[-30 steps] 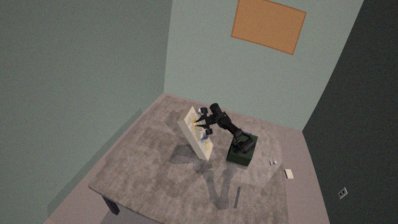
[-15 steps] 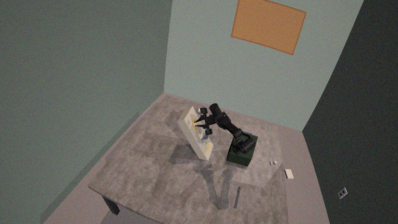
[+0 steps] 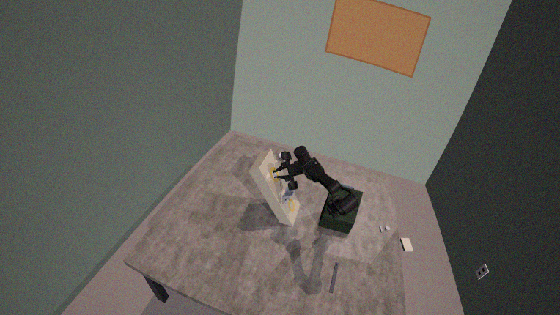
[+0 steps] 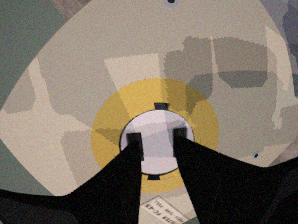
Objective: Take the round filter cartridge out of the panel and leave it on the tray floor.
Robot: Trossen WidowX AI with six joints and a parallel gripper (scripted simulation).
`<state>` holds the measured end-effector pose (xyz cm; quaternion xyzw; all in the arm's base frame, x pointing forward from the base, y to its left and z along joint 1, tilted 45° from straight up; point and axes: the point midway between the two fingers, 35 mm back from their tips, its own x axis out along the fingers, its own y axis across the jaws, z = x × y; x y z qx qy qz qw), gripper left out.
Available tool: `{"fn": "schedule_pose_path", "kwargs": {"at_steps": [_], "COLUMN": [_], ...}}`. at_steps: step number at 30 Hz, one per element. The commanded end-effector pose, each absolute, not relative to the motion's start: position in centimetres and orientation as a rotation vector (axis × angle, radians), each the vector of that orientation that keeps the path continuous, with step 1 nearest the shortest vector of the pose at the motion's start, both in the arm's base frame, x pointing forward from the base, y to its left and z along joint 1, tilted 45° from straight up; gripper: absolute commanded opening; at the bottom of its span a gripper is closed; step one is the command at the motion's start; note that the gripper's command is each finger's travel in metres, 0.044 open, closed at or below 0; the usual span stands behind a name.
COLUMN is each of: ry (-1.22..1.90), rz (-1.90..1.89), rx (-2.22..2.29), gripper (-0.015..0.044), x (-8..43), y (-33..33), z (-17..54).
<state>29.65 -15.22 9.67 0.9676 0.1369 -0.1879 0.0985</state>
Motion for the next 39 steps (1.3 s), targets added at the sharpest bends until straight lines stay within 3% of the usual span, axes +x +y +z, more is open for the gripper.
{"fn": "schedule_pose_path", "kwargs": {"at_steps": [1,39], "ry": [0.403,0.403], "rz": [-0.564,-0.563], "rx": [2.865,2.865], "gripper": [0.0104,0.0104], "x": [30.0,31.1], "y": [-15.1,-14.8], "z": [9.4,8.9]}}
